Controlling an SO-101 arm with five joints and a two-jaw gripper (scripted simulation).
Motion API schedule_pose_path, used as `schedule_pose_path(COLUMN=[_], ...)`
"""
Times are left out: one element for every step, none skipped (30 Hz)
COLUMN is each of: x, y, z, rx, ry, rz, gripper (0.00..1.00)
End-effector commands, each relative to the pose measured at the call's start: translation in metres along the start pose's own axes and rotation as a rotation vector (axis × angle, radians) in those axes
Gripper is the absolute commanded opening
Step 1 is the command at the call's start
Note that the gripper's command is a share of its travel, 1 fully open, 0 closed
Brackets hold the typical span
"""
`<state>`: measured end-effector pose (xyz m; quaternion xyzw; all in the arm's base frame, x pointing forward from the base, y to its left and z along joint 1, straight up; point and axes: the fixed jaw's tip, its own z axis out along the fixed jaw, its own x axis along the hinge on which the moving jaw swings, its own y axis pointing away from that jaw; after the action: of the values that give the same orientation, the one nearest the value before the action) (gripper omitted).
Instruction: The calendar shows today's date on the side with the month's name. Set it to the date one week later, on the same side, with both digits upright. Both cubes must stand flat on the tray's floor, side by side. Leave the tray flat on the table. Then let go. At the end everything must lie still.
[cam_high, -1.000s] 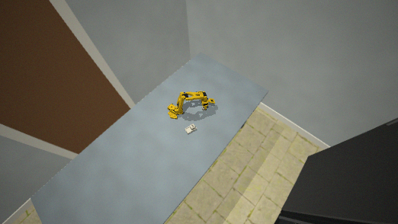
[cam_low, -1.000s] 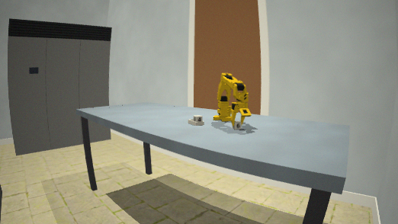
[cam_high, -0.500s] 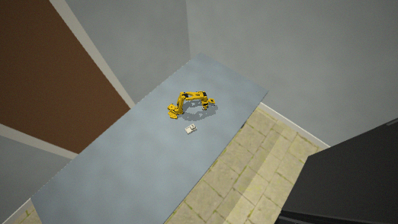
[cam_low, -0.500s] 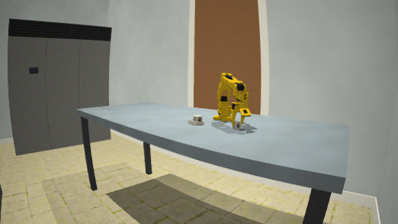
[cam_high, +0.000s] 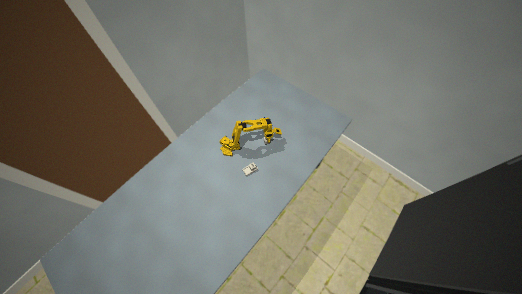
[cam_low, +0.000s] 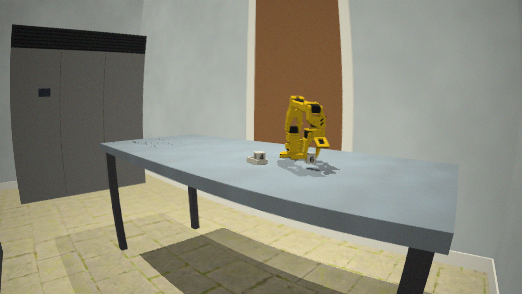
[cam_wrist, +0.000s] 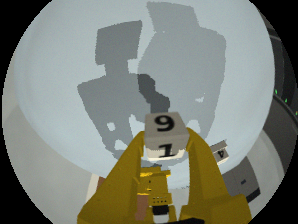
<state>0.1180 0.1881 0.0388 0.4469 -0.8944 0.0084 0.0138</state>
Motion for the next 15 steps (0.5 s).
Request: schedule_pose_path(x=[-0.0076, -0.0072, -0.0068, -0.0065, -0.0062, -0.006, -0.0059, -0.0058, -0.0058, -0.0058, -0.0058, -0.0058, -0.0058, -0.0058, -0.0059], y=[0.0017, 0.0018, 0.0019, 0.002, 0.002, 0.0021, 0.0021, 0.0021, 0.0021, 0.0021, 0.0021, 0.0021, 0.0021, 0.0021, 0.0021], z=[-0.0277, -0.0298, -0.0315, -0.033, -0.0341, -0.0349, -0.0354, -0.0357, -0.0358, -0.0359, -0.0359, -0.0359, -0.0359, -0.0358, -0.0358], rx=[-0.006, -0.006, -0.006, -0.006, -0.006, -0.006, -0.006, -0.006, -0.006, -0.006, -0.006, -0.006, -0.006, -0.006, -0.006], ry=[-0.084, -0.084, -0.084, -0.084, -0.084, -0.084, -0.084, -0.084, -0.084, -0.084, -0.084, -0.084, -0.084, -0.085, -0.088], rz=[0.001, 0.001, 0.001, 0.001, 0.001, 0.001, 0.001, 0.001, 0.001, 0.001, 0.001, 0.001, 0.001, 0.001, 0.001], gripper=[0.0, 0.0, 0.0, 0.0, 0.0, 0.0, 0.0, 0.0, 0.0, 0.0, 0.0, 0.0, 0.0, 0.0, 0.0])
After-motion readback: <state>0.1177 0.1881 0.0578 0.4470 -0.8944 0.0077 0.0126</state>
